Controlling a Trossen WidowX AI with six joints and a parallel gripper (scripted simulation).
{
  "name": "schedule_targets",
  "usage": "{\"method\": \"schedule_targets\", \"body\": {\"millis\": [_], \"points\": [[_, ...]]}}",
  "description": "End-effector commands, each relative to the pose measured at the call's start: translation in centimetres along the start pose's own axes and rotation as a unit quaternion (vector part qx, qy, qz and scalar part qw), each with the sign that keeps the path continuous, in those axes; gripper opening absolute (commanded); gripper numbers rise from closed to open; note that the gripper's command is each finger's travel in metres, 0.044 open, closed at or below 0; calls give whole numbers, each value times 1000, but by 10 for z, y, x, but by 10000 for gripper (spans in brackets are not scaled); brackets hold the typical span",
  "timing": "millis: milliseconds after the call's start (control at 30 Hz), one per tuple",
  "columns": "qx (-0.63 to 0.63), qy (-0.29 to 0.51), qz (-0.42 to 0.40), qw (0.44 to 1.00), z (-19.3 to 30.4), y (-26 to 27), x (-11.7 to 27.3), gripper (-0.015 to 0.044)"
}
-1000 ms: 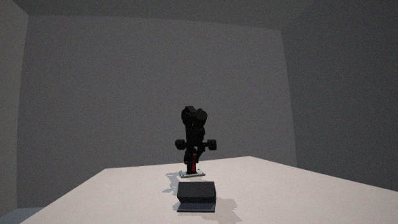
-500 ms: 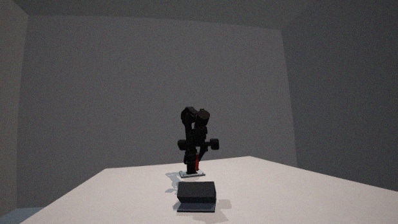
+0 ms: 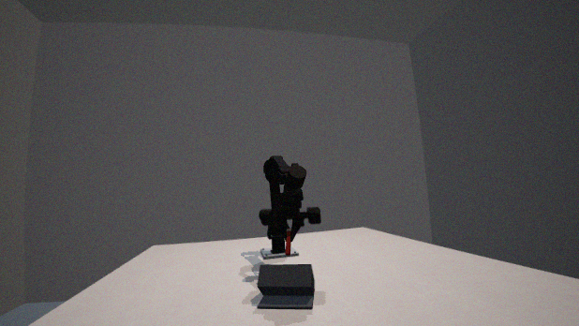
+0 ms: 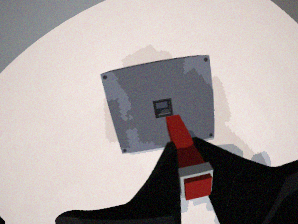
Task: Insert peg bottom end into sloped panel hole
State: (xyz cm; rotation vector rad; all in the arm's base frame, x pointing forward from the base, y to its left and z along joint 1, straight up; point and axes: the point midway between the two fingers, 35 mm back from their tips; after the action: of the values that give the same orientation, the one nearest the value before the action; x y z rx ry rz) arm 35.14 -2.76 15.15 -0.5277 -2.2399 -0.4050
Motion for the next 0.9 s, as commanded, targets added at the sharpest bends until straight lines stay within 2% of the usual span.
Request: {"method": "schedule_targets", "body": {"millis": [0,867], "points": [[2,0,0,1000,3,1,-10,0],[1,-9,-4,1000,3,3,-34,0]]}}
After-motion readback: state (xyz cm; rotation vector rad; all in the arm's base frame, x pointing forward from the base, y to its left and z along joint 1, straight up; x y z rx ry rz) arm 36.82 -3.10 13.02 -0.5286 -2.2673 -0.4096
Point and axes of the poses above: the point midway between the two fingers, 35 mm back from their tips, its own x axis back along the fingers, its own y axis across the jaws, z = x × y, and after that the axes turned 10 degrees about -x, right-handed
